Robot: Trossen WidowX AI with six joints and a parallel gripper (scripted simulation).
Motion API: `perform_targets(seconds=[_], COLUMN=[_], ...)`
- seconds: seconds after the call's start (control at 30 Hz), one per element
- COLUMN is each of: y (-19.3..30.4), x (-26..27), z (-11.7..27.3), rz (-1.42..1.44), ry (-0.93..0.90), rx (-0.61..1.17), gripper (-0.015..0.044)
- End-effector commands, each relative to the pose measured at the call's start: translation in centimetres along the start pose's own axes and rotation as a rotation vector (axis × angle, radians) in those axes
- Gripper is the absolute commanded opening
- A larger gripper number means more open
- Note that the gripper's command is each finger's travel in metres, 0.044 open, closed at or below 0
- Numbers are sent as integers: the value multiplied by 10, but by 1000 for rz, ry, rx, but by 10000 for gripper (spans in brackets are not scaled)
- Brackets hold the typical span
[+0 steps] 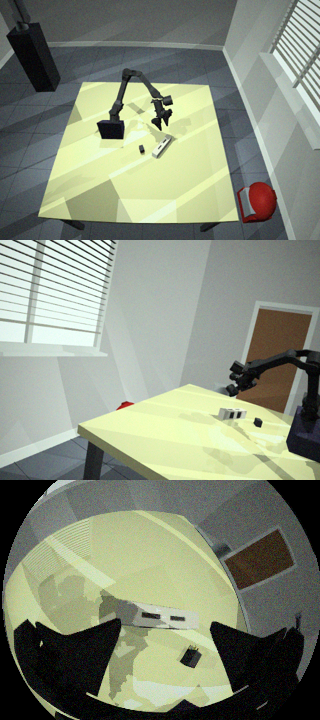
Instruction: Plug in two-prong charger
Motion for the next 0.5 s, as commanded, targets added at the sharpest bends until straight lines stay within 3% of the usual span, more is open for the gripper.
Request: perform_targets(seconds=[0.0, 0.47], y=[6, 27], x=[-19, -69], z=[-15, -53], rz=[-45, -211], ry=[9, 1], rx=[81, 302], gripper=[440, 440])
Point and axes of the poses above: the point midway between the two fingers, 35 mm back from their tips, its own z axis back along the fingers, its own x axis across the jaws, y = z × x, the point moved 4 cm from there along z, back along the fingers, and after that the axes turned 3 degrees about -z, right-handed, at the moved point
